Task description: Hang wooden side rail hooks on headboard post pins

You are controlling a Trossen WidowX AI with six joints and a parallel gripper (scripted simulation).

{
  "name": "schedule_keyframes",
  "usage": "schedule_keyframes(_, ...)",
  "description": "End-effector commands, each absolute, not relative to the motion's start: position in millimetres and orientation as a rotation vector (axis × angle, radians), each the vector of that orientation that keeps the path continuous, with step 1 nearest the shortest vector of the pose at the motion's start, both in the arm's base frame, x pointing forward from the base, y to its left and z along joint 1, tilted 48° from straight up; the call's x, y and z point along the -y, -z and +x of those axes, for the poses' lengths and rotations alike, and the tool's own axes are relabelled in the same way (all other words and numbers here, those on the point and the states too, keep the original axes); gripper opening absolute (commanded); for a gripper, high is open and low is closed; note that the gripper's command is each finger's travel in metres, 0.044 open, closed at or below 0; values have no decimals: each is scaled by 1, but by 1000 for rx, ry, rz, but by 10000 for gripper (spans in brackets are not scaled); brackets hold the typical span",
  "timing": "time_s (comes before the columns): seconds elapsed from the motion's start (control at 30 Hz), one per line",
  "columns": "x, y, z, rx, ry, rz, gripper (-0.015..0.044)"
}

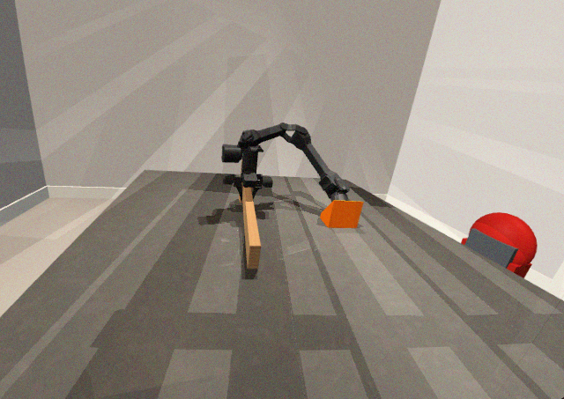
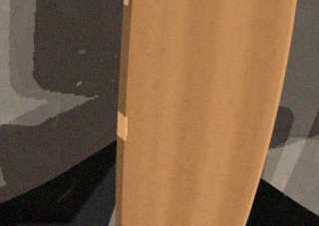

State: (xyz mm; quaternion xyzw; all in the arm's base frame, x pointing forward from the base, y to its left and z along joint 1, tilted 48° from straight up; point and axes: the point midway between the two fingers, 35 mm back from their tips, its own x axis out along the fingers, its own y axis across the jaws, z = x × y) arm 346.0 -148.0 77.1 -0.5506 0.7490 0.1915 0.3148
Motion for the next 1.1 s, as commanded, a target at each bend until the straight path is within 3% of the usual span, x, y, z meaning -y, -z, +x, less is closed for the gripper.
schedule_keyframes(0.0,148,-77,346,-1973,-504,-1451,289)
schedule_keyframes(0.2,127,-97,352,-1969,-494,-1457,440)
schedule_keyframes(1.07,101,-83,356,-1971,-501,-1465,440)
